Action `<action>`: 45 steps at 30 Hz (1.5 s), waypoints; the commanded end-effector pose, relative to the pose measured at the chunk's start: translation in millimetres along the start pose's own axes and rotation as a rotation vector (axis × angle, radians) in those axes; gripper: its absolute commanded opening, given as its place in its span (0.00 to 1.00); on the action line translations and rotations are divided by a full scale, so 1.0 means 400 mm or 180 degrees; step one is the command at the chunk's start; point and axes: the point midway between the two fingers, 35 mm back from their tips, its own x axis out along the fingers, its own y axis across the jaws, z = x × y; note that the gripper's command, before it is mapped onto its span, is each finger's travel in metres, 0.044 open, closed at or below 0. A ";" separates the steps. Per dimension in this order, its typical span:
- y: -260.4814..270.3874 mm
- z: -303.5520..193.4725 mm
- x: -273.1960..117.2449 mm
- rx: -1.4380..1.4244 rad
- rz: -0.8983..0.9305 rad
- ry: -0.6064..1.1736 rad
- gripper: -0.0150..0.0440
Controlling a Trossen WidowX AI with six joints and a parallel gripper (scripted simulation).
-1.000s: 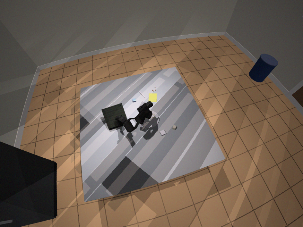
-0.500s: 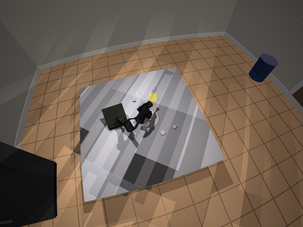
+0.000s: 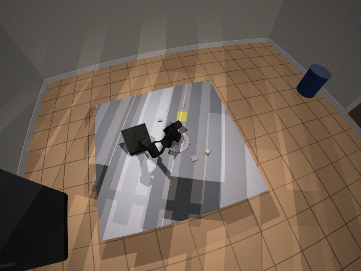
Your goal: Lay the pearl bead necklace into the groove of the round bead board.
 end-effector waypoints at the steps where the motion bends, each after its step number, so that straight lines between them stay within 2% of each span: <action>1: 0.000 0.000 -0.001 0.0003 0.0001 0.0000 0.25; 24: -0.014 -0.011 0.003 -0.0023 -0.0011 -0.0014 0.25; 40: -0.014 -0.012 -0.015 -0.0023 -0.0011 -0.0014 0.97; 41: -0.014 -0.014 -0.008 -0.0037 -0.0022 0.0002 1.00; 45: -0.014 -0.014 -0.015 -0.0023 -0.0010 -0.0014 1.00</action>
